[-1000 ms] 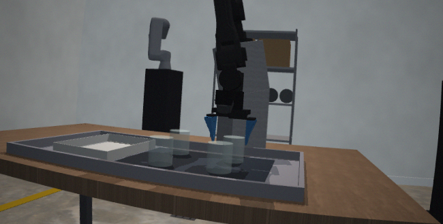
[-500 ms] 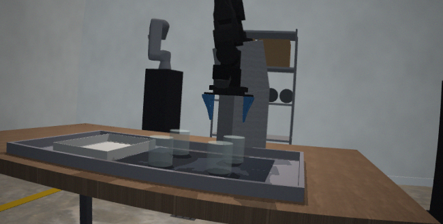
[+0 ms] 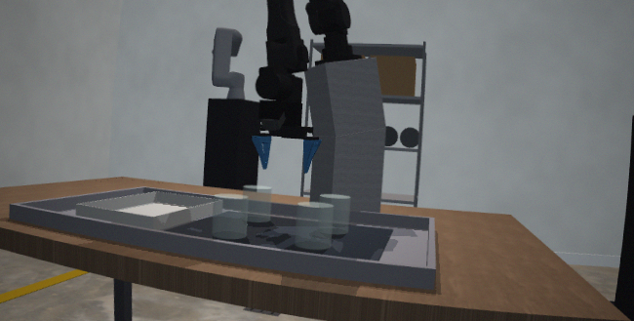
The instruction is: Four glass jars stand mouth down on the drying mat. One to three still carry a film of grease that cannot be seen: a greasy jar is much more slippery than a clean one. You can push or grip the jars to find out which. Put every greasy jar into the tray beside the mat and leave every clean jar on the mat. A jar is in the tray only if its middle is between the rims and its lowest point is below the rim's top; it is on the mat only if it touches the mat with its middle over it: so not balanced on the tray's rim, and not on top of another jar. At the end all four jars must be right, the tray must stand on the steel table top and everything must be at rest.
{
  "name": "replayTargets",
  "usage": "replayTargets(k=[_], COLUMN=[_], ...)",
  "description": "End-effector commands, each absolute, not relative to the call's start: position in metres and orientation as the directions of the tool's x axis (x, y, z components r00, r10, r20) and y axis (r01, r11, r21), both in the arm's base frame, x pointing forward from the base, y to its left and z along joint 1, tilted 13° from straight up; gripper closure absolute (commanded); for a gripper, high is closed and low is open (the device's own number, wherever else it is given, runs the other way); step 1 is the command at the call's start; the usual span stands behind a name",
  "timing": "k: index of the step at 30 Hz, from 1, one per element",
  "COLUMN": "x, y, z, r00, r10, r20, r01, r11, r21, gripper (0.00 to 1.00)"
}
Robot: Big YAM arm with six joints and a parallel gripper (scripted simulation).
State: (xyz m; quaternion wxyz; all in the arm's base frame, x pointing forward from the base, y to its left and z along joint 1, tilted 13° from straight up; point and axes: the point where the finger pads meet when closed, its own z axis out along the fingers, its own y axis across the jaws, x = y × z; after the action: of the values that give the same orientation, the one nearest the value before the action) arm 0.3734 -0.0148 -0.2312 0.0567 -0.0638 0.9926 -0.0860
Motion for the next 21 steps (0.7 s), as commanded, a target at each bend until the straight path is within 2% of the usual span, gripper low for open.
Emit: replayTargets(k=[1,8,21], x=[0.379,0.364,0.364], y=[-0.034,-0.088,-0.088], z=[-0.218,-0.212,-0.212], r00=[-0.972,-0.972,-0.972], r10=[-0.191,-0.191,-0.191], r20=[-0.135,-0.135,-0.135], r01=[-0.165,-0.165,-0.165], r11=[0.969,0.969,0.969], r21=[-0.181,-0.181,-0.181], gripper=[0.0,0.0,0.0])
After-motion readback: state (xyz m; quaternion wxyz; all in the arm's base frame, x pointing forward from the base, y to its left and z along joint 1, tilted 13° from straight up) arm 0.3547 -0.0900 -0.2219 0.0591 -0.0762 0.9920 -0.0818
